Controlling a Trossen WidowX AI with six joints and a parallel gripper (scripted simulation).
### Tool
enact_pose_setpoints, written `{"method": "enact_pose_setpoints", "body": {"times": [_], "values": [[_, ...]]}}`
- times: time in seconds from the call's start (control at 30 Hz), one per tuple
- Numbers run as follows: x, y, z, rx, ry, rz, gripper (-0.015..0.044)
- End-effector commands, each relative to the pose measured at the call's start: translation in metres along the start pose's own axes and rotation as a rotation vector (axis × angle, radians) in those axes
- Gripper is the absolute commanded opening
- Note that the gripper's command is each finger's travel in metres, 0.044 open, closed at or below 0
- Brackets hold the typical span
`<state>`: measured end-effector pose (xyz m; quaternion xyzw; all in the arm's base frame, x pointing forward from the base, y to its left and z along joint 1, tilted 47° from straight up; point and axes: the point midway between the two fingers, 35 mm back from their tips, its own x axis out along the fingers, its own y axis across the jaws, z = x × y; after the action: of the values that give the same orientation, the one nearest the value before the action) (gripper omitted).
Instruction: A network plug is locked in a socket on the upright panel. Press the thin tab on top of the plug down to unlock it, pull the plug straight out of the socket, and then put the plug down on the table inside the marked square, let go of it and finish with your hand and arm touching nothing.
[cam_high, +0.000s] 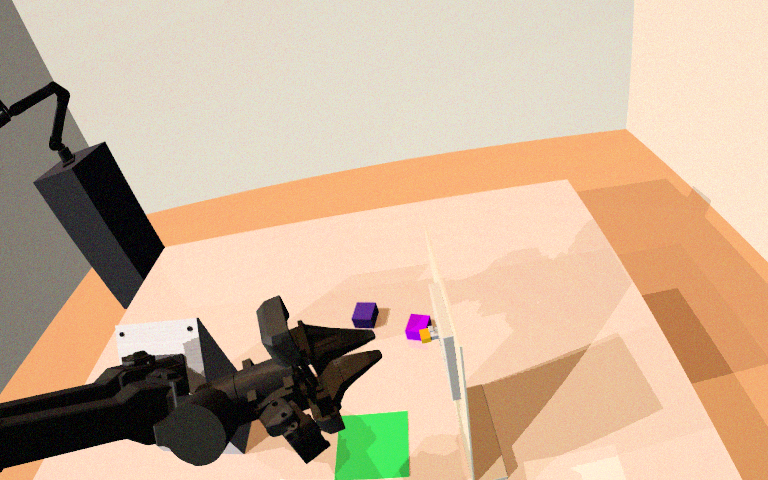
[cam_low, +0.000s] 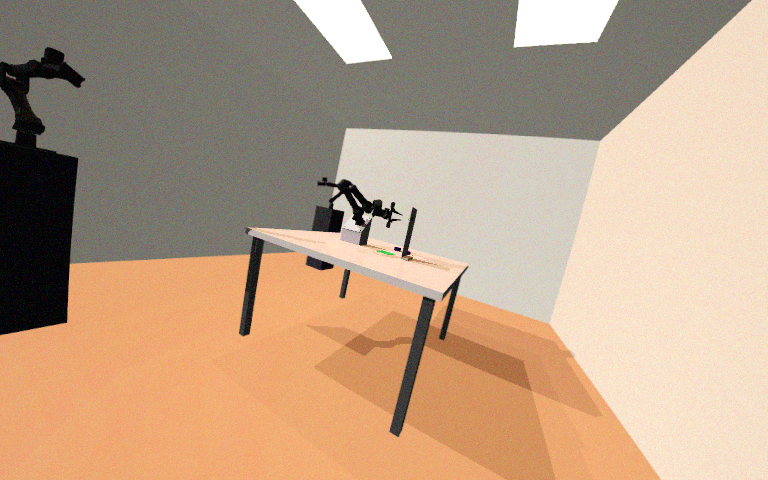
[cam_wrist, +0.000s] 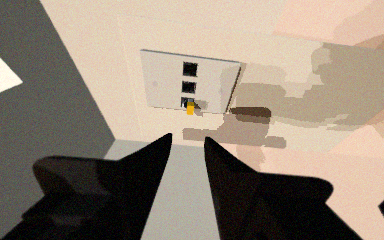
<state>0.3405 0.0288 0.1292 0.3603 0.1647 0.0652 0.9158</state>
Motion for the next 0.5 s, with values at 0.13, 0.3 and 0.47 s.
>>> {"method": "enact_pose_setpoints", "body": {"times": [0.13,0.3,0.47], "values": [[0.01,0.003,0.007,0.002,-0.01,0.004,0.0156],[0.016,0.003,0.009,0.002,-0.01,0.004,0.0156],[0.022,0.003,0.011,0.002,-0.01,0.004,0.0156]]}}
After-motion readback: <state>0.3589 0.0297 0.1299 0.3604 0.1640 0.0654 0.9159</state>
